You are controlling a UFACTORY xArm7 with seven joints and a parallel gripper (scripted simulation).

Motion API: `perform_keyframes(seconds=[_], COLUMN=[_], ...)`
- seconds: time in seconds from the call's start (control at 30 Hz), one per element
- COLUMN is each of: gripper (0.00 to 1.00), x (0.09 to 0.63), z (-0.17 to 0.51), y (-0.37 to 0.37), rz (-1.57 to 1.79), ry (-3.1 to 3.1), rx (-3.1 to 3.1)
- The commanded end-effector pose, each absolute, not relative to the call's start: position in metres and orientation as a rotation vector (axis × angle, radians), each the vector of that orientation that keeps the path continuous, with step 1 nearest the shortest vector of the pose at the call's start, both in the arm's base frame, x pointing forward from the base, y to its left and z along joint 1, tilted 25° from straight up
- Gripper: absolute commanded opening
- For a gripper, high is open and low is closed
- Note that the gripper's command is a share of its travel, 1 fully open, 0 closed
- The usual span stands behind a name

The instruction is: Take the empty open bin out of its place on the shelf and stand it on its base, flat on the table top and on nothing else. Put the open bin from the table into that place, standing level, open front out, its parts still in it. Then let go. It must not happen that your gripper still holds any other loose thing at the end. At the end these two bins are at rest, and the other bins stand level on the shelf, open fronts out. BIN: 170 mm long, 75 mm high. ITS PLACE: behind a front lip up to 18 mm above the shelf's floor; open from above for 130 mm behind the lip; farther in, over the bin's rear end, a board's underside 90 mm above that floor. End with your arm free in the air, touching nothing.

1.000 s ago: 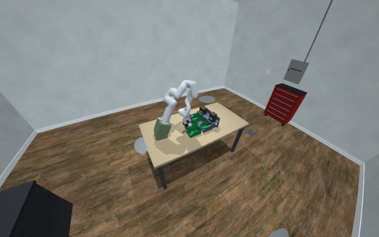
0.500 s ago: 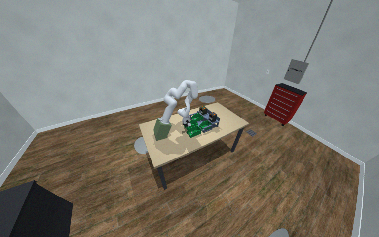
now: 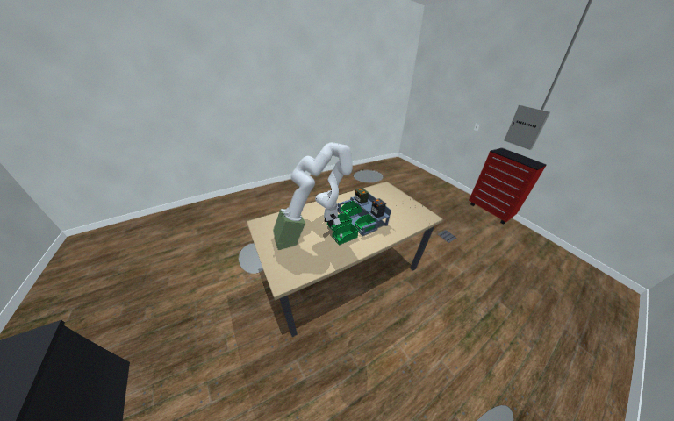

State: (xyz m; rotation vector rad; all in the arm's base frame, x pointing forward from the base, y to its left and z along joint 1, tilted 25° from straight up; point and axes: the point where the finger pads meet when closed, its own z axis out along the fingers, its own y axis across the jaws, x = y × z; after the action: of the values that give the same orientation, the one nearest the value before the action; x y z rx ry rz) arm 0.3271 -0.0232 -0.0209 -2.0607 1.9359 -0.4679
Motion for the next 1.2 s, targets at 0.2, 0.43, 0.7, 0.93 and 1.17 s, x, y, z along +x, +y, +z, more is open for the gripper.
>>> perform_keyframes(seconds=[0.2,0.43,0.7,0.93,1.17], gripper=[0.0,0.0,0.0,0.0,0.0], x=[0.33,0.332,0.335,0.335,0.335], z=[-0.026,-0.031,-0.038,-0.039,-0.039], y=[-0.023,-0.024,-0.024,-0.024,-0.024], rz=[-0.469,-0.469,-0.469,-0.469,-0.469], ry=[1.936,1.936,1.936,1.936,1.936], rx=[-2.06,-2.06,-2.06,-2.06,-2.06])
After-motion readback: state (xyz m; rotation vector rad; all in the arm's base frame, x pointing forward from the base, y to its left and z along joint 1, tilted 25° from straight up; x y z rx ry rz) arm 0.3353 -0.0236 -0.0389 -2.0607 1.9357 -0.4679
